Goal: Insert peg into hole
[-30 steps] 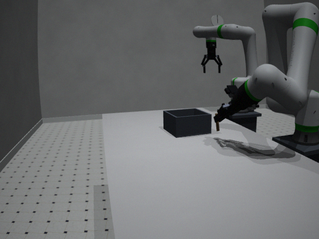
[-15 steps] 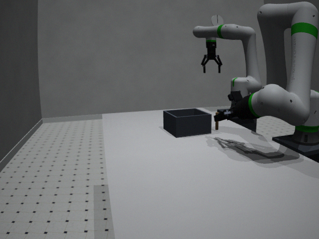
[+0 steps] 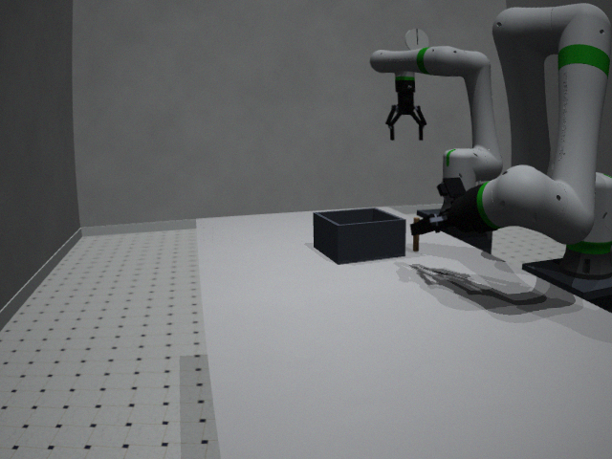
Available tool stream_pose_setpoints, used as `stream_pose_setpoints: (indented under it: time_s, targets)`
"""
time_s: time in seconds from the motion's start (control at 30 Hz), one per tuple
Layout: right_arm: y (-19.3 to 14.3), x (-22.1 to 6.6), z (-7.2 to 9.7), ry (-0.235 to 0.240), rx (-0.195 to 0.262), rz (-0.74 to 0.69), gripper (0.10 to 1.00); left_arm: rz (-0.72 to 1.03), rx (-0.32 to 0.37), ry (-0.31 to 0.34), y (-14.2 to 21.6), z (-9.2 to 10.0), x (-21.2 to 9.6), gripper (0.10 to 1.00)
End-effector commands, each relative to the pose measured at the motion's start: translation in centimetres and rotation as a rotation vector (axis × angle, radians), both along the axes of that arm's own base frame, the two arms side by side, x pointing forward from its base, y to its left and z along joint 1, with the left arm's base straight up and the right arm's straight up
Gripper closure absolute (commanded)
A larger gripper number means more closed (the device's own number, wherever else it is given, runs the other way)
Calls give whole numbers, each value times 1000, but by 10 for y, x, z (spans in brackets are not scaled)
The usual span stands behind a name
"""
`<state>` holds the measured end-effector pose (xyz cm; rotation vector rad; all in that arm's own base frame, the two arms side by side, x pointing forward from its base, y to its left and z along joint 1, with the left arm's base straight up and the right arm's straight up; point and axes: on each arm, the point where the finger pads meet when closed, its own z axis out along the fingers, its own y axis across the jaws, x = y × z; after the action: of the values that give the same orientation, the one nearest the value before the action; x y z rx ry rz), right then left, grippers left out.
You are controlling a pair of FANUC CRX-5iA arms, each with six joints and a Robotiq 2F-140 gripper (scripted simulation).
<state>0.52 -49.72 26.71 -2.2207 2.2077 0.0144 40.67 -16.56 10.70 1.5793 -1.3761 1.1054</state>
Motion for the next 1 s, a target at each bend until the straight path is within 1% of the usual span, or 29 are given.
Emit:
stream_pose_setpoints:
  time_s: [0.0,0.13,0.2,0.5,0.97]
  targets:
    - [-3,-2,5,1,-14,0,98,-2,0,-11,0,-2,2,999]
    - [-3,-2,5,1,-14,0,98,-2,0,-11,0,-11,2,999]
    - [-3,-2,5,1,-14,0,98,-2,0,-11,0,-11,2,999]
    - [-3,-2,5,1,-14,0,98,-2,0,-11,0,-27,2,999]
    - [-3,-2,5,1,-14,0,98,-2,0,-11,0,-30,2,999]
